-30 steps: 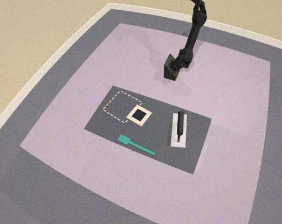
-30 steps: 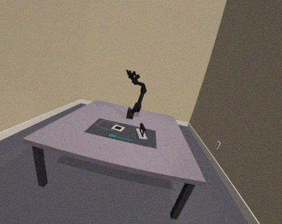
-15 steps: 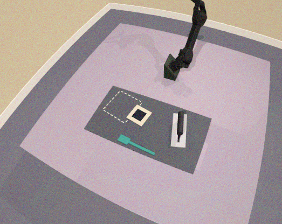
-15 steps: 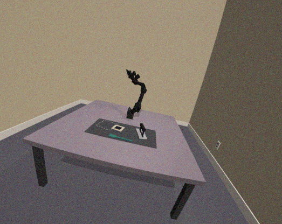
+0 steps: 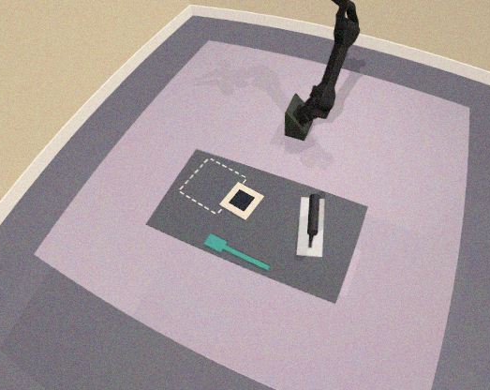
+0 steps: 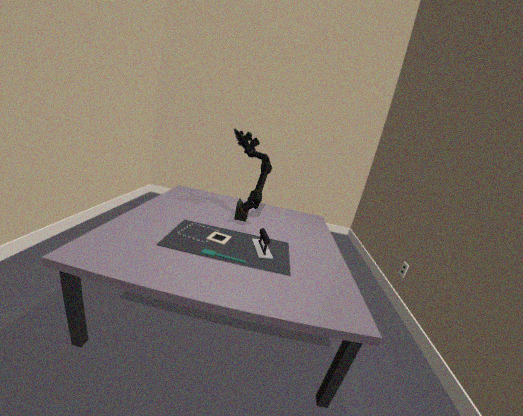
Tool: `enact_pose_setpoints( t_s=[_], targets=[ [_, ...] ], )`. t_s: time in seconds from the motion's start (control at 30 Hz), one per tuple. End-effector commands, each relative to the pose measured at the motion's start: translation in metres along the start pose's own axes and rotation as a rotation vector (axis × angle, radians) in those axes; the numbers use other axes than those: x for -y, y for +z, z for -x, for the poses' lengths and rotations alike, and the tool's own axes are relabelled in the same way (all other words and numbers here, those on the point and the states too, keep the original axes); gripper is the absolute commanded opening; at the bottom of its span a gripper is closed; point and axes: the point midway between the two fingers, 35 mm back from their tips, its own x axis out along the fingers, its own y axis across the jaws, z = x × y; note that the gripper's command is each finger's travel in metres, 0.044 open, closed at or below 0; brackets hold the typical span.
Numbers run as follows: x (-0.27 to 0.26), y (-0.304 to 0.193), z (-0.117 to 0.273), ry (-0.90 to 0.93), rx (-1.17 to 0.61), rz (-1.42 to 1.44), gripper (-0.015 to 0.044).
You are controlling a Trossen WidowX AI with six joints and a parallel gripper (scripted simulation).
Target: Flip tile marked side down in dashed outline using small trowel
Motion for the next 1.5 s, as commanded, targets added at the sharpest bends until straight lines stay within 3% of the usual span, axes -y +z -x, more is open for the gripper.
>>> enact_pose_setpoints(
  t_s=[0.0,0.07,0.47,0.83,1.47],
  targets=[
    [0.0,0.0,0.0,0.0,0.0,0.0,0.0048],
    [0.0,0.0,0.0,0.0,0.0,0.0,0.0],
    [0.0,0.0,0.0,0.0,0.0,0.0,0.0],
    [0.001,0.0,-0.015,-0.033,-0.009,-0.087,0.027],
    [-0.108,0.001,-0.158,0.187,-0.127,-0.536,0.027]
  ],
)
